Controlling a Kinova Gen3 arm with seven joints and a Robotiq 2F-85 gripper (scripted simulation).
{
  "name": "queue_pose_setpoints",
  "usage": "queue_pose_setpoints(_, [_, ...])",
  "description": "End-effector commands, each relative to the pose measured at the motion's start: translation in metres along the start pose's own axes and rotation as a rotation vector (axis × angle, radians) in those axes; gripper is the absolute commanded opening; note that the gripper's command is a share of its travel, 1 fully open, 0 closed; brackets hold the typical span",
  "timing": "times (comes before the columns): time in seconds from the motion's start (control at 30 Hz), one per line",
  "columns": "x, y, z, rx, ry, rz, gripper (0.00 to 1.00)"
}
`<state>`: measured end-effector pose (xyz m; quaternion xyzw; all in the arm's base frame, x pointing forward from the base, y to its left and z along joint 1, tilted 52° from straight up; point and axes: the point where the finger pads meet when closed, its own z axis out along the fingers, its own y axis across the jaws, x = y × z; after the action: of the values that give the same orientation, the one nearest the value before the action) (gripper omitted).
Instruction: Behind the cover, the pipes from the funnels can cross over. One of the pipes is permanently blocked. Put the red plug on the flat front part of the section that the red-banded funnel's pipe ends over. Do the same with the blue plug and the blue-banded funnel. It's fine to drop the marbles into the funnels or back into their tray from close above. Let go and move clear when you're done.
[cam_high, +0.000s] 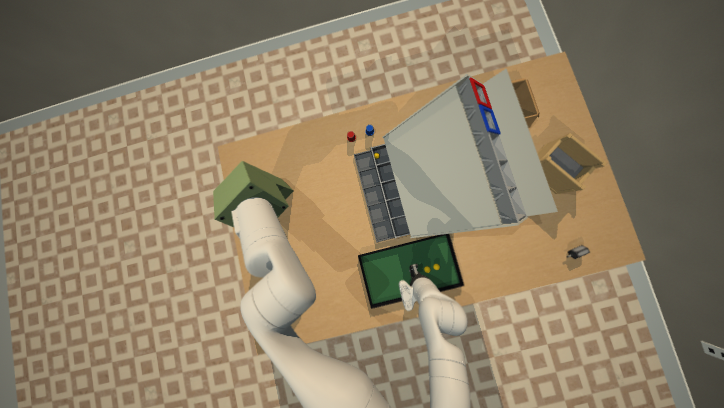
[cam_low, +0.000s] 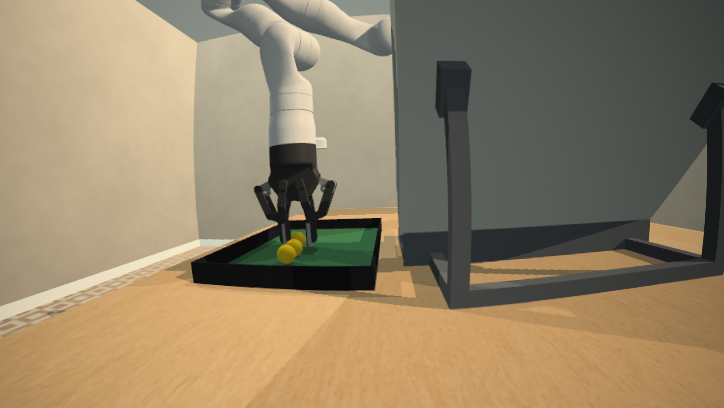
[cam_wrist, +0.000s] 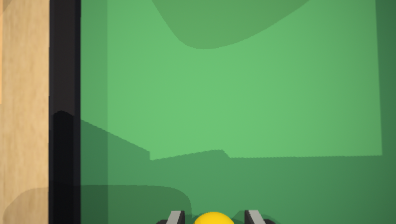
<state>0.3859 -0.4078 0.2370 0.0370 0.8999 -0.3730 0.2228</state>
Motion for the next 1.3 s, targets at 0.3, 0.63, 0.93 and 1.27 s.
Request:
queue_pose_setpoints(0.3, [-0.001, 0.0, 0.0, 0.001, -0.001, 0.0, 0.0])
queue_pose_setpoints(0.63, [-0.001, 0.0, -0.001, 0.001, -0.001, -0.001, 0.0])
queue_pose_setpoints(0.93, [-0.001, 0.0, -0.001, 0.001, -0.001, -0.001, 0.0])
queue_pose_setpoints(1.27, [-0.001, 0.001, -0.113, 0.001, -0.001, -0.001, 0.0])
